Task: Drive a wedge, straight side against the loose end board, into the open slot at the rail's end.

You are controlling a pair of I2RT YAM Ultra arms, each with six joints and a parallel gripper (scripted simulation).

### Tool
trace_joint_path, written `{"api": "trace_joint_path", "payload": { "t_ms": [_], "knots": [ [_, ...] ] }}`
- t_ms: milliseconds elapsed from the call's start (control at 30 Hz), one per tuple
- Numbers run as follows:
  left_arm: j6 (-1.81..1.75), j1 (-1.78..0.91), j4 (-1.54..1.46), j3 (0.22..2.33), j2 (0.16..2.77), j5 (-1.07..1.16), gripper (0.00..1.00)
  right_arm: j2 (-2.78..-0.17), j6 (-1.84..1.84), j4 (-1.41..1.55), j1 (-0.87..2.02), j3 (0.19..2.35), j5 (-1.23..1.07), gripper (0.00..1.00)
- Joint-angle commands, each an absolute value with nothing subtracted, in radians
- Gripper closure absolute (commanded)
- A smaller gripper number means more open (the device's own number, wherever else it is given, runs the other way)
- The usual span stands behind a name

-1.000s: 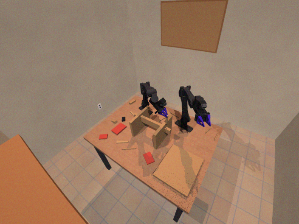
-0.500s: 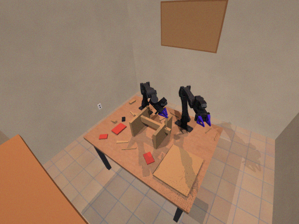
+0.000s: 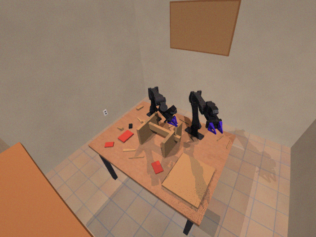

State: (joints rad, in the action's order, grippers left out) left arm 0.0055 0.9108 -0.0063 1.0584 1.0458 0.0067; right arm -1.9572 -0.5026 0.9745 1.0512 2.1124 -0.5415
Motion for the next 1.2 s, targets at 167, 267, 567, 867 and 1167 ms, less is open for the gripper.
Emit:
{"api": "trace_joint_path", "payload": {
  "t_ms": [167,267,567,867,1167],
  "knots": [
    [-0.001,0.905,-0.019,1.089,1.054,0.007,0.57,-1.883,-0.492,0.897,1.060,2.064,-0.548,0.99],
    [-0.001,0.905,-0.019,1.089,1.054,0.007,0.57,-1.881,-0.489,0.880,1.056,2.036,-0.538,0.99],
    [-0.001,0.905,-0.019,1.089,1.054,0.007,0.57,-1.866,-0.482,0.850,1.060,1.994,-0.534,0.99],
    [-0.001,0.905,-0.019,1.089,1.054,0.007,0.57,-1.859,-0.477,0.826,1.064,1.947,-0.525,0.99],
    [-0.001,0.905,-0.019,1.089,1.054,0.007,0.57,-1.849,-0.479,0.828,1.068,2.000,-0.535,0.99]
  ]
}}
